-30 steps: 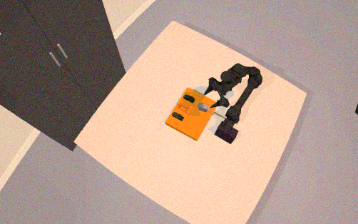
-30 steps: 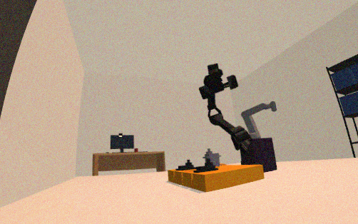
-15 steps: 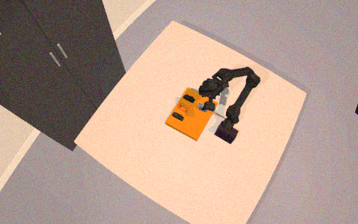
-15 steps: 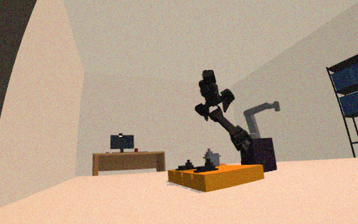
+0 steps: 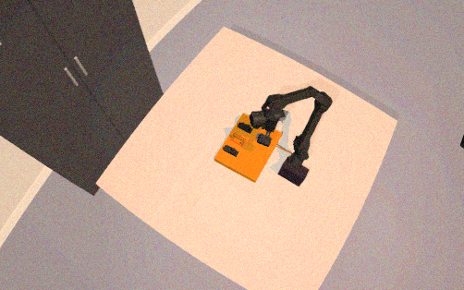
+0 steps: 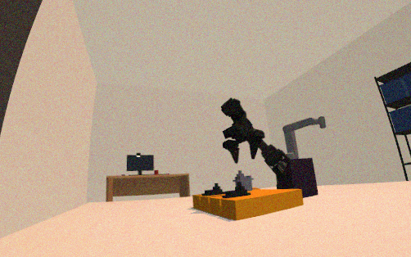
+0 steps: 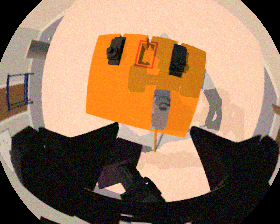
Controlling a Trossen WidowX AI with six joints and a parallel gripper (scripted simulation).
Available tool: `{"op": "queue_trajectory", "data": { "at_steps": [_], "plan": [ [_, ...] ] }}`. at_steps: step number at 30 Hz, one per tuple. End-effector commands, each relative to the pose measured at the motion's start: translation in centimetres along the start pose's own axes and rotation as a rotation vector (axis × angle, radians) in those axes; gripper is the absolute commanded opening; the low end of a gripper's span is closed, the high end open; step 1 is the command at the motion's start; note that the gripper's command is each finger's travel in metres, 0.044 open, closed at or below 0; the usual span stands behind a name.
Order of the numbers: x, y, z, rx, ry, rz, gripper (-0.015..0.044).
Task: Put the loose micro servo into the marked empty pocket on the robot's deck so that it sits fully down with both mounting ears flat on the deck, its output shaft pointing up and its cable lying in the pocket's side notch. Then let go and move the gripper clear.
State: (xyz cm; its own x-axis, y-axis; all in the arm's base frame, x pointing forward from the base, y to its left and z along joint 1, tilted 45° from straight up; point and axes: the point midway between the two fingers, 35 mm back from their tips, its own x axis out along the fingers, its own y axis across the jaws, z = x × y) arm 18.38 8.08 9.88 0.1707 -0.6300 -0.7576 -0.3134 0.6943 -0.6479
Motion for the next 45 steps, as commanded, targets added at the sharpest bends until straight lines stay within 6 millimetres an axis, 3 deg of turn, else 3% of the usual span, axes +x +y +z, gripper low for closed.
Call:
{"op": "queue_trajectory", "data": {
  "at_steps": [1, 7, 14, 34, 45],
  "plan": [
    [1.9, -1.0, -0.7, 0.043, 0.076, -0.059, 0.044],
    [2.0, -0.9, -0.8, 0.043, 0.076, -0.059, 0.044],
    [4.3, -1.0, -1.0, 0.044, 0.075, -0.06, 0.044],
    [6.4, -1.2, -1.2, 0.044, 0.075, -0.061, 0.044],
    [6.4, -1.2, -1.2, 0.044, 0.075, -0.061, 0.0151]
  ]
}}
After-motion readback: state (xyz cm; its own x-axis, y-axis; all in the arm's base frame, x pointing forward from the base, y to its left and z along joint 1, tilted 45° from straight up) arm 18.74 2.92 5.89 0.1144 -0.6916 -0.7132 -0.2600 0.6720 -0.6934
